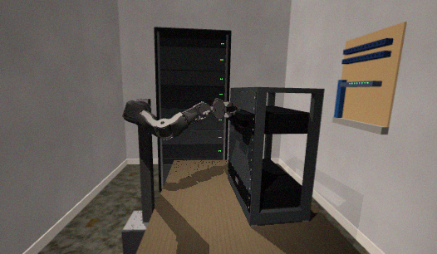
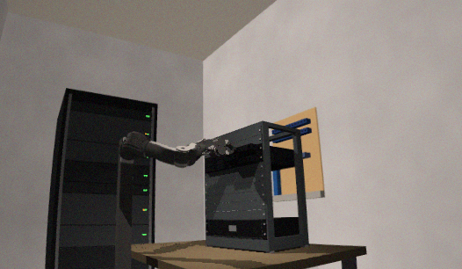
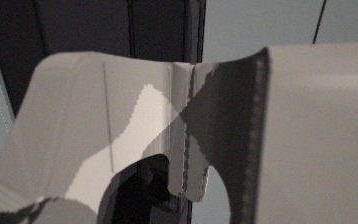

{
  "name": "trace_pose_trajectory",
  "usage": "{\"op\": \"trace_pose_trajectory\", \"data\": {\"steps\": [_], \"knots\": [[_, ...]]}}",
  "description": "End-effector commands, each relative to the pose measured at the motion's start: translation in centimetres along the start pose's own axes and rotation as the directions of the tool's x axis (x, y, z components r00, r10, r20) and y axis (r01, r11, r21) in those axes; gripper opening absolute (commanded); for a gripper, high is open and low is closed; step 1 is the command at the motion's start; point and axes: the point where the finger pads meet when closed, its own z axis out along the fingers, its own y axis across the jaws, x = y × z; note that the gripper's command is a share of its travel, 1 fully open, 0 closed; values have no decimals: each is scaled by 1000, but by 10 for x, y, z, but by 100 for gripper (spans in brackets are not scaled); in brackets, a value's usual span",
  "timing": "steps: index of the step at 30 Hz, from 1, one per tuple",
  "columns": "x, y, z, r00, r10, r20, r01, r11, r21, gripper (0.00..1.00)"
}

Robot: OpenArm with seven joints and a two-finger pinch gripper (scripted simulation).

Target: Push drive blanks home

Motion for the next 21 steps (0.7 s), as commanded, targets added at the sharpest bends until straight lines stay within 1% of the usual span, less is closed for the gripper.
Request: {"op": "trace_pose_trajectory", "data": {"steps": [1, 21], "knots": [[7, -1, 2, 1000, -2, -23, 2, 1000, 4, 0], [8, -2, 5, 1000, -2, -23, 2, 1000, 3, 0]]}}
